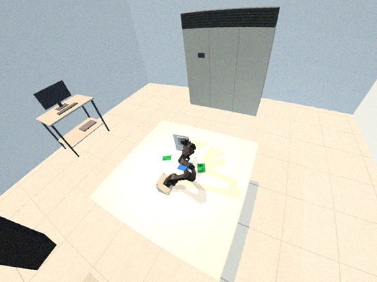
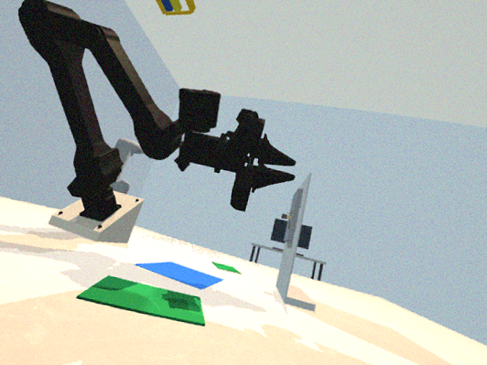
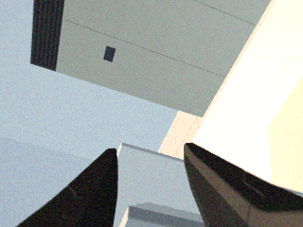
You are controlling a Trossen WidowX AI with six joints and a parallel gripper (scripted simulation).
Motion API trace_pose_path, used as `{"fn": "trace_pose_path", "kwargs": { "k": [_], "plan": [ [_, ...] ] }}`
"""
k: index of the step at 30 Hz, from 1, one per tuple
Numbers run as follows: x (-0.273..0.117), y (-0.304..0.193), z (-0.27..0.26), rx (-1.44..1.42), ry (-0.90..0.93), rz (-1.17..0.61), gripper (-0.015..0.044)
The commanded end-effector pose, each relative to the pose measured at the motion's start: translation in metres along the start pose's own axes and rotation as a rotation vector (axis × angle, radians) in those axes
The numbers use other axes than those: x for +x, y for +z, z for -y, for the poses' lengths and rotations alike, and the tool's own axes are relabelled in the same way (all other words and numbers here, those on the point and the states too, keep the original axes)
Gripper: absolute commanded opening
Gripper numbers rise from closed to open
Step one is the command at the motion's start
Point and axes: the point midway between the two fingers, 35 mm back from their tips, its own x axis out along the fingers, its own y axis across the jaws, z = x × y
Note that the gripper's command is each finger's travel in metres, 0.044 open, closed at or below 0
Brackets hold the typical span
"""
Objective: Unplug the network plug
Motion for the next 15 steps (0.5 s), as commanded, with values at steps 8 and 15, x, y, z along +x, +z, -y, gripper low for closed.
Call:
{"fn": "trace_pose_path", "kwargs": {
  "k": [8,15],
  "plan": [
    [-0.005,-0.054,0.011,0.144,0.000,-0.060,0.0156],
    [-0.013,-0.083,0.017,0.231,-0.002,-0.097,0.0156]
  ]
}}
